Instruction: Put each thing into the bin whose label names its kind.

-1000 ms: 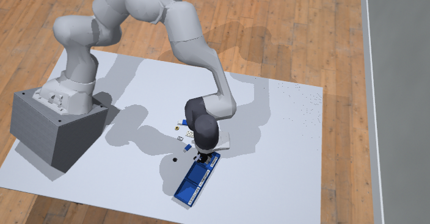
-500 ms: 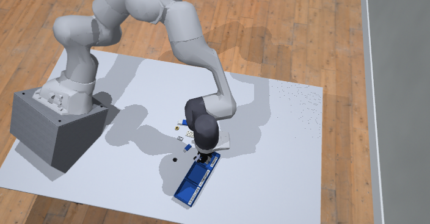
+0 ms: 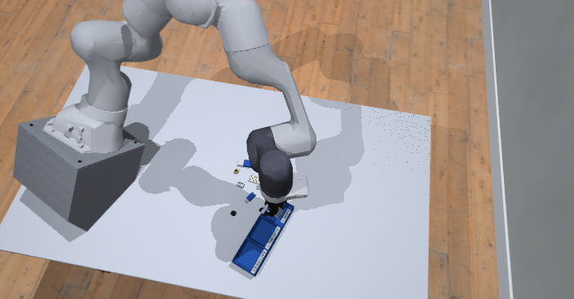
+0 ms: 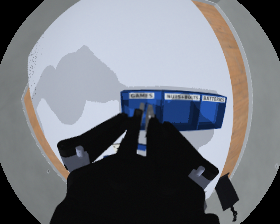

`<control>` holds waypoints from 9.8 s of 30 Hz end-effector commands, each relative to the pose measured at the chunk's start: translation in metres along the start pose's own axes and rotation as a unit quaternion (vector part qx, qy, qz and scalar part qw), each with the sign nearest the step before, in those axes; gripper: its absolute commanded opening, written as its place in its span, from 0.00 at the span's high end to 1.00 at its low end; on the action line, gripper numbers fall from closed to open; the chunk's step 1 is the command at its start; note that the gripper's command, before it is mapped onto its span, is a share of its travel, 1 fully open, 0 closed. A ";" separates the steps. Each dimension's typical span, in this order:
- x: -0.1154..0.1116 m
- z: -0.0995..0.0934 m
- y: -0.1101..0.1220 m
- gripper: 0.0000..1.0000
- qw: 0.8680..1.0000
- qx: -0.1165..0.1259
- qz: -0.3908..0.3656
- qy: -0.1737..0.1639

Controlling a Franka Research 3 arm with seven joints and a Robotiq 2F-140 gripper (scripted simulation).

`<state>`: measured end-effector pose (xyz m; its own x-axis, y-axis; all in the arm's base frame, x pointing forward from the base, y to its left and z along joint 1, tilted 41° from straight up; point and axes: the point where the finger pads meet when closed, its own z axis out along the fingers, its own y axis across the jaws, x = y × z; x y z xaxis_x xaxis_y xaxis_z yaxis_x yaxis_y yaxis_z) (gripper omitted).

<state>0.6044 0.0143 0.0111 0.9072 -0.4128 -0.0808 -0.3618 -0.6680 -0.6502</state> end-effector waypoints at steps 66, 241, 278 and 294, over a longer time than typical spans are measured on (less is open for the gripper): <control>-0.001 -0.157 0.002 0.95 1.000 0.000 0.001 -0.002; -0.113 0.028 0.094 0.93 0.808 -0.001 0.590 -0.002; -0.113 -0.032 0.094 0.93 0.808 -0.001 0.590 -0.002; -0.113 -0.032 0.094 0.93 0.808 -0.001 0.590 -0.002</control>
<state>0.4625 -0.0213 -0.0167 -0.0597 -0.7630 -0.6436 -0.9754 0.1816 -0.1247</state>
